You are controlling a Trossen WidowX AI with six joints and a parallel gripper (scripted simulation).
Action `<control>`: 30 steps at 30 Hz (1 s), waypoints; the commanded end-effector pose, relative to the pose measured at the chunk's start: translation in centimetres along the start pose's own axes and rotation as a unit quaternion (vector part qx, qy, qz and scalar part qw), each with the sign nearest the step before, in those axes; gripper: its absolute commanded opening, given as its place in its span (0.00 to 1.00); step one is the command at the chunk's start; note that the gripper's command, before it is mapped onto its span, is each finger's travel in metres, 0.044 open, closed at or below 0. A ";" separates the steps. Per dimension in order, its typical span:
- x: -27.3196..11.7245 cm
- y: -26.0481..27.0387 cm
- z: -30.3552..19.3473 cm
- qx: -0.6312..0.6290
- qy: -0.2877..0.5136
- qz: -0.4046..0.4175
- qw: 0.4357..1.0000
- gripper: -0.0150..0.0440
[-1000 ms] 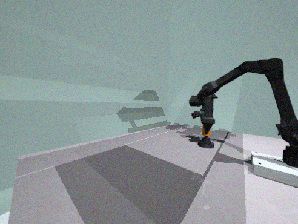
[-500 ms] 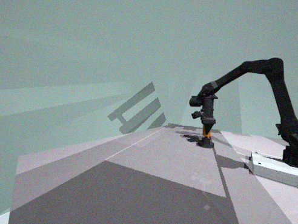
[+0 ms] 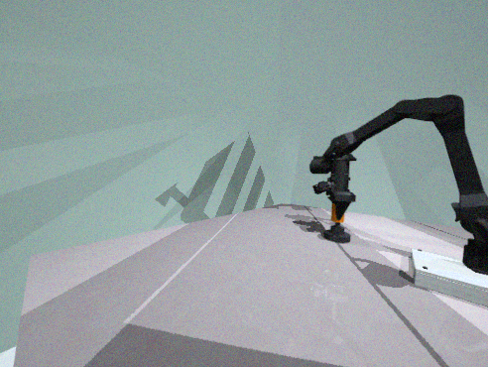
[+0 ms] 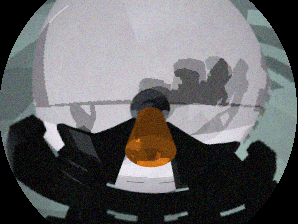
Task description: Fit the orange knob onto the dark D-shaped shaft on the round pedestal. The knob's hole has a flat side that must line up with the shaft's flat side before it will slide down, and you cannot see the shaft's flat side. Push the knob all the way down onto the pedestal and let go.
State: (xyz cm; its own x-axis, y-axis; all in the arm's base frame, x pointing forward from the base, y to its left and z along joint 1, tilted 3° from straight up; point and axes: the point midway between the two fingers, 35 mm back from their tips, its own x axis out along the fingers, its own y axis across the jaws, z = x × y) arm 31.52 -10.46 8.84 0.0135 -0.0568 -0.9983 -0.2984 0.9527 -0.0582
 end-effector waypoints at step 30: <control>-0.1 0.0 0.0 -0.074 0.000 -0.001 0.997 0.25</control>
State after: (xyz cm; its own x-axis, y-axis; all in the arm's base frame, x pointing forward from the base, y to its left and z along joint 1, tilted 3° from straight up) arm 31.46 -10.44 8.75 0.0109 -0.0561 -0.9984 -0.4157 0.9078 -0.0556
